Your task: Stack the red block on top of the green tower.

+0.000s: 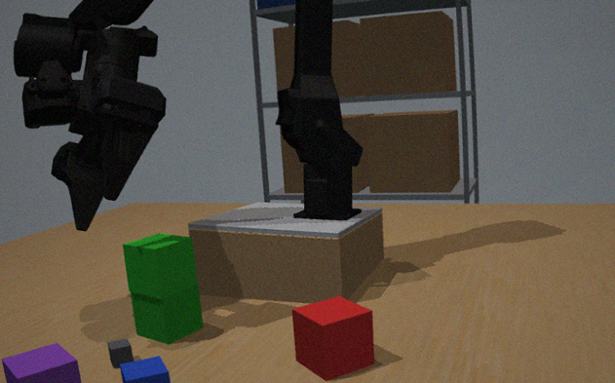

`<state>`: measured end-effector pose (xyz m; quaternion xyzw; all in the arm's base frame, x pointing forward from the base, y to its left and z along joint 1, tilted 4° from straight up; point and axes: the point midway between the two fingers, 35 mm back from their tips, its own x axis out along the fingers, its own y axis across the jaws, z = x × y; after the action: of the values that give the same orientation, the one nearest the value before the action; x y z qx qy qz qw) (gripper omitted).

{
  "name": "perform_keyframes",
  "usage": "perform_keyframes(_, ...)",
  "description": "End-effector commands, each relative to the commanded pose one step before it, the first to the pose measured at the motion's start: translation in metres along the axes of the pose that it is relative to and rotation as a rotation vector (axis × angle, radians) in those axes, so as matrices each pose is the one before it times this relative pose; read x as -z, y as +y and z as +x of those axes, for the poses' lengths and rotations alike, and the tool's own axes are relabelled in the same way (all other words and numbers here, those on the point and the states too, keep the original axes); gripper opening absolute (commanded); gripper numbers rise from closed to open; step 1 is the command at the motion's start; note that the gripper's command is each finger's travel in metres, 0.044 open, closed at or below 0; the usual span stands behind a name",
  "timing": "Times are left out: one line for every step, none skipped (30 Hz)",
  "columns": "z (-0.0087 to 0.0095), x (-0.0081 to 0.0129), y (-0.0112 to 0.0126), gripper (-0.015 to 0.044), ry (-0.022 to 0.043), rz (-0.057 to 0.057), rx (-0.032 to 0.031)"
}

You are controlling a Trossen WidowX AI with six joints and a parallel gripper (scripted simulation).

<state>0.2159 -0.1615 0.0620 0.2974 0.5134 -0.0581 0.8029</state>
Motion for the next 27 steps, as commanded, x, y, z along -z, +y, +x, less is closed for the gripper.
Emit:
perform_keyframes(0.00853,-0.00671,0.0153,0.044,0.03722,-0.0454,0.02243)
perform_keyframes(0.00163,-0.00082,0.00312,0.044,0.00765,-0.0094,0.00343)
perform_keyframes(0.001,-0.00022,0.00295,0.044,0.00665,0.0001,0.00169)
perform_keyframes(0.00127,-0.00025,0.00383,0.044,0.00847,0.0001,0.00234)
perform_keyframes(0.00151,-0.00024,0.00472,0.044,0.01018,0.0001,0.00309)
perform_keyframes(0.00162,-0.00019,0.00527,0.044,0.01102,0.0,0.00371)
perform_keyframes(0.00156,-0.0001,0.0053,0.044,0.01072,-0.0001,0.00399)
perform_keyframes(0.0015,-0.00002,0.00531,0.044,0.0104,-0.0002,0.00426)
perform_keyframes(0.00144,0.00007,0.00533,0.044,0.01006,-0.0003,0.00452)
perform_keyframes(0.00138,0.00016,0.00534,0.044,0.00973,-0.0004,0.00476)
perform_keyframes(0.00131,0.00025,0.00536,0.044,0.00938,-0.0005,0.00499)
perform_keyframes(0.00125,0.00033,0.00537,0.044,0.00903,-0.0006,0.00521)
perform_keyframes(0.00158,0.00106,0.00529,0.044,0.01233,-0.0016,0.00461)
perform_keyframes(0.00152,0.00114,0.00527,0.044,0.01204,-0.0017,0.00495)
perform_keyframes(0.00146,0.00122,0.00525,0.044,0.01174,-0.0018,0.00528)
perform_keyframes(0.0014,0.0013,0.00523,0.044,0.01142,-0.002,0.0056)
perform_keyframes(0.00134,0.00137,0.00521,0.044,0.0111,-0.0021,0.00591)
perform_keyframes(0.00128,0.00145,0.00519,0.044,0.01077,-0.0022,0.00621)
perform_keyframes(0.00122,0.00153,0.00516,0.044,0.01043,-0.0023,0.00649)
perform_keyframes(0.00116,0.00161,0.00513,0.044,0.01009,-0.0024,0.00677)
perform_keyframes(0.0011,0.00168,0.0051,0.044,0.00973,-0.0025,0.00703)
perform_keyframes(0.00098,0.00164,0.00476,0.044,0.0088,-0.0025,0.00683)
perform_keyframes(0.00104,0.00185,0.00433,0.044,0.00988,0.0094,0.00625)
perform_keyframes(0.00117,0.00229,0.005,0.044,0.01113,0.0108,0.00778)
perform_keyframes(0.00111,0.00243,0.00492,0.044,0.01064,0.0107,0.00825)
perform_keyframes(0.00105,0.00257,0.00484,0.044,0.01014,0.0106,0.0087)
perform_keyframes(0.00099,0.0027,0.00475,0.044,0.00961,0.0105,0.00912)
